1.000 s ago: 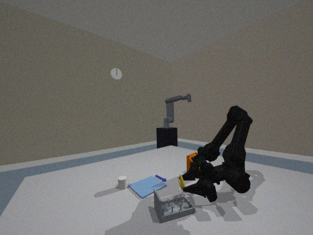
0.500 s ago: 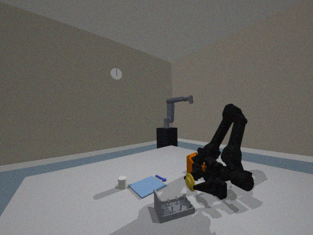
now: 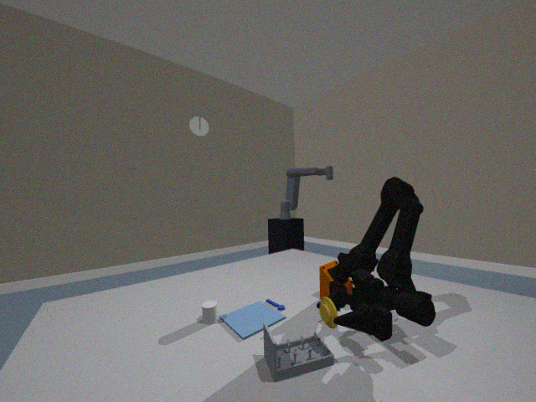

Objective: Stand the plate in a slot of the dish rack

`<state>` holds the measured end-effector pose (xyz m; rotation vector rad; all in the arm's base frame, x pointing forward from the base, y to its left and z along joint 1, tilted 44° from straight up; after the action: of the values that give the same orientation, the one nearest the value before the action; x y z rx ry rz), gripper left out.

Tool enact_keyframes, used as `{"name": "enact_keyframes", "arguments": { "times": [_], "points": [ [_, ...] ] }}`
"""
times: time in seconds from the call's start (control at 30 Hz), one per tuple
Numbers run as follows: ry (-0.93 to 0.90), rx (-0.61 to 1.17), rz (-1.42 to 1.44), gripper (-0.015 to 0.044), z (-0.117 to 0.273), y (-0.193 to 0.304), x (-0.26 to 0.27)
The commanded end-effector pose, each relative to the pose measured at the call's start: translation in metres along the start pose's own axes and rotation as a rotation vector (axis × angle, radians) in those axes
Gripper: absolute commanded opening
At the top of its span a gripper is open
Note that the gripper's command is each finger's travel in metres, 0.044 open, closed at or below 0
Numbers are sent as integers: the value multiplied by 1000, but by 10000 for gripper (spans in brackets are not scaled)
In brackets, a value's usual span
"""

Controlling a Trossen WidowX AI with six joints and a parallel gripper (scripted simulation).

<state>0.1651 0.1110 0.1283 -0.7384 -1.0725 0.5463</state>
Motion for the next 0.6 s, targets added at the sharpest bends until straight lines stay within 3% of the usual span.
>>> {"name": "enact_keyframes", "arguments": {
  "times": [0.0, 0.57],
  "points": [
    [7, -2, 15, 0, -3, 6, 0],
    [-1, -3, -4, 0, -27, 26, 2]
  ]
}}
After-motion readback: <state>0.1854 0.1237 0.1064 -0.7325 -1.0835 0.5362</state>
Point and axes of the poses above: the point midway between the two fingers, 35 mm back from their tips, its own z axis back along the fingers, its own x axis across the jaws, y = z × x, the point moved 7 cm from there along z, back along the fingers, and after that the axes turned 6 degrees about z, right-handed, at the moved point
